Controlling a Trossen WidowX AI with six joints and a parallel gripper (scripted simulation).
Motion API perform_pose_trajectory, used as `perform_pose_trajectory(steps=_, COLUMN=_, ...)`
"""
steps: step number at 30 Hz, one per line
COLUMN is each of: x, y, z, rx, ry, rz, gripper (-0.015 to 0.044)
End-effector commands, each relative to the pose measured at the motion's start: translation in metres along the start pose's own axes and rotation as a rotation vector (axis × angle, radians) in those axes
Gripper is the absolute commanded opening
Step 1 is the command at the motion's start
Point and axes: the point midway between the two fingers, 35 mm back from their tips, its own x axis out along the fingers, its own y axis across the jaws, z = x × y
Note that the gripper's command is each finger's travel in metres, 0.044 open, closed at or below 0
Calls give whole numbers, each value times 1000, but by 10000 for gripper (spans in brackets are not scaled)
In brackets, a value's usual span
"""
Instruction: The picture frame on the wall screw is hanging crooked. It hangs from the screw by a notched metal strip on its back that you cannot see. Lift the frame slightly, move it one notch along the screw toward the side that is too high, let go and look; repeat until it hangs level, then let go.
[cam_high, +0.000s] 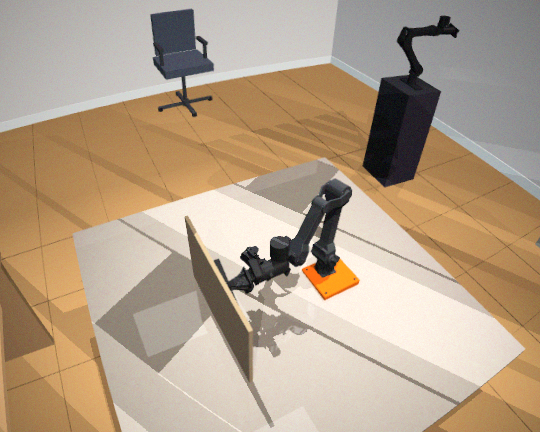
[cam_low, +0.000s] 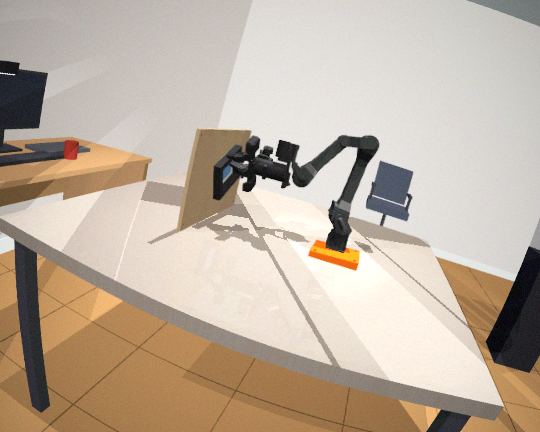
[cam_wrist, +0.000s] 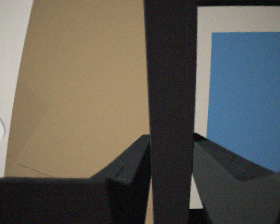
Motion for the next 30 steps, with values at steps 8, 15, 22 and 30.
perform_pose_trajectory(steps=8, x=0, y=1, z=1, rx=66, ry=0, rz=0, gripper=0)
perform_pose_trajectory(steps=15, x=0, y=1, z=1, rx=97, ry=0, rz=0, gripper=0)
perform_pose_trajectory(steps=22, x=0, y=2, z=1, rx=134, ry=1, rz=0, gripper=0)
perform_pose_trajectory(steps=30, x=0, y=2, z=1, rx=176, ry=1, rz=0, gripper=0)
